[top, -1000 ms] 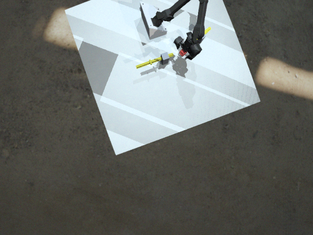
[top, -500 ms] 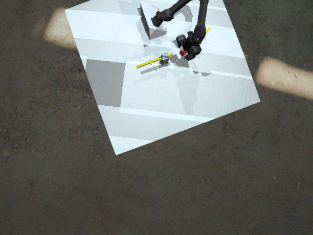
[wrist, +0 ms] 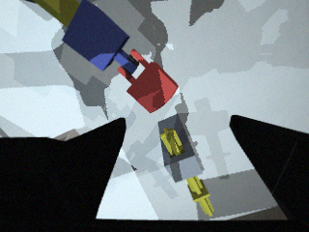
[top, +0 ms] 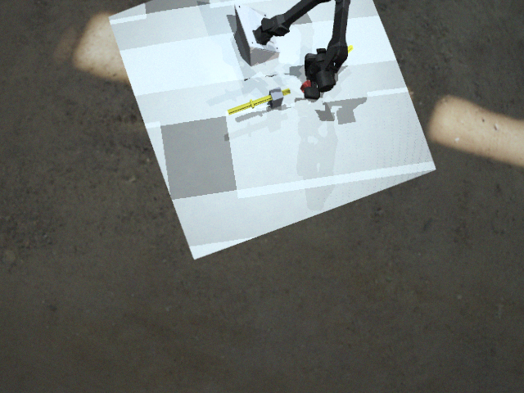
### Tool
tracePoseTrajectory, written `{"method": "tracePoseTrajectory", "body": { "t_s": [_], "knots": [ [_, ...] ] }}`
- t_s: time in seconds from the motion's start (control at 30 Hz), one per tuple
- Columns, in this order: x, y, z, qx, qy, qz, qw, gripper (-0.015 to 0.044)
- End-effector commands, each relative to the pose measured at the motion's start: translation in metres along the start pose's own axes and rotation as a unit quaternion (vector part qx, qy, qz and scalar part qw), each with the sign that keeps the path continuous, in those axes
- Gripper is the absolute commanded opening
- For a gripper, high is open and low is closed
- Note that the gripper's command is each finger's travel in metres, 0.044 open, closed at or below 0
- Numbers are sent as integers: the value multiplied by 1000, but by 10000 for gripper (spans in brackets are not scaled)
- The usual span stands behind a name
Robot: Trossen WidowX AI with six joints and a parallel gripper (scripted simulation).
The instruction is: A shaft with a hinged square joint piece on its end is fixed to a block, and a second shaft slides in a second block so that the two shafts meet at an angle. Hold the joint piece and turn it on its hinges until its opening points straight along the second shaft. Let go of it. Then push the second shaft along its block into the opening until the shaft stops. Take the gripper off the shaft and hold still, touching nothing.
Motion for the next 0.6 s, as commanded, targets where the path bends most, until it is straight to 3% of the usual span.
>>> {"method": "tracePoseTrajectory", "body": {
  "t_s": [0.0,0.57],
  "knots": [
    [-2,-15,-3,5,83,-6,997,440],
    [-12,-66,-5,31,366,-23,930,440]
  ]
}}
Point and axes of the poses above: the point midway between the two fingers, 35 mm back from their tips, its own y axis out along the fingers, its own z axis across the jaws, x = y × z, the point moved 5 cm from there along -y, back along the fingers, and after that the axes turned 9 degrees about y, right-handed, at the moved point
